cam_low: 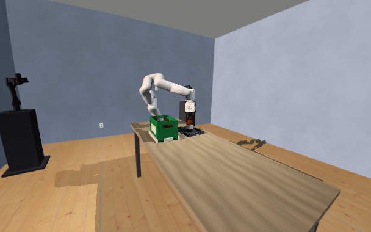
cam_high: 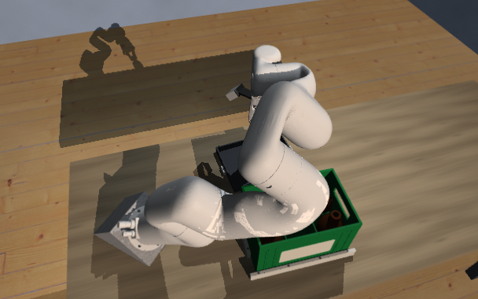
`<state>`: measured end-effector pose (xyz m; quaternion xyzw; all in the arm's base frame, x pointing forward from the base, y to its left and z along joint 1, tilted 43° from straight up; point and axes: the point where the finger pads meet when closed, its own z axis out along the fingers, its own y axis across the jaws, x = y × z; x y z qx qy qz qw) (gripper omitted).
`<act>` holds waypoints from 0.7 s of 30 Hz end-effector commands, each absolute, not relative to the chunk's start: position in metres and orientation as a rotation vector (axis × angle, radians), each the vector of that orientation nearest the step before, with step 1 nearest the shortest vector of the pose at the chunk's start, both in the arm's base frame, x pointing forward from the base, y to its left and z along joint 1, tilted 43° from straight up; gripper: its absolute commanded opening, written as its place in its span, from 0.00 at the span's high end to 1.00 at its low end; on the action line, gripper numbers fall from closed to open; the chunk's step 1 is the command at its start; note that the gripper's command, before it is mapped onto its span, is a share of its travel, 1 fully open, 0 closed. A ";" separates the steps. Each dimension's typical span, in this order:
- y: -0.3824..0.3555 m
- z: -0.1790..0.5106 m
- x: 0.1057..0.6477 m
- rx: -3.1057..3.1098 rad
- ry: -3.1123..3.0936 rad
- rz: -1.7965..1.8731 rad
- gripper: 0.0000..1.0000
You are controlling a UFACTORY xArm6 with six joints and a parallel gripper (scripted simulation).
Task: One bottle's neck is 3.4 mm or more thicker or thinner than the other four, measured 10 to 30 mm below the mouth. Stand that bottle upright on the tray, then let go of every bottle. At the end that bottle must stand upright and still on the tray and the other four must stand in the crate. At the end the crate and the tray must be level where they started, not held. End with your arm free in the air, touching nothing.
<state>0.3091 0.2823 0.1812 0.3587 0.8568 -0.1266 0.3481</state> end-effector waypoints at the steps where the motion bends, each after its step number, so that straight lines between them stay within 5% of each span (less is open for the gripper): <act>1: 0.283 0.181 0.310 0.930 2.222 -0.323 1.00; 21: 0.280 0.176 0.314 0.930 2.222 -0.323 1.00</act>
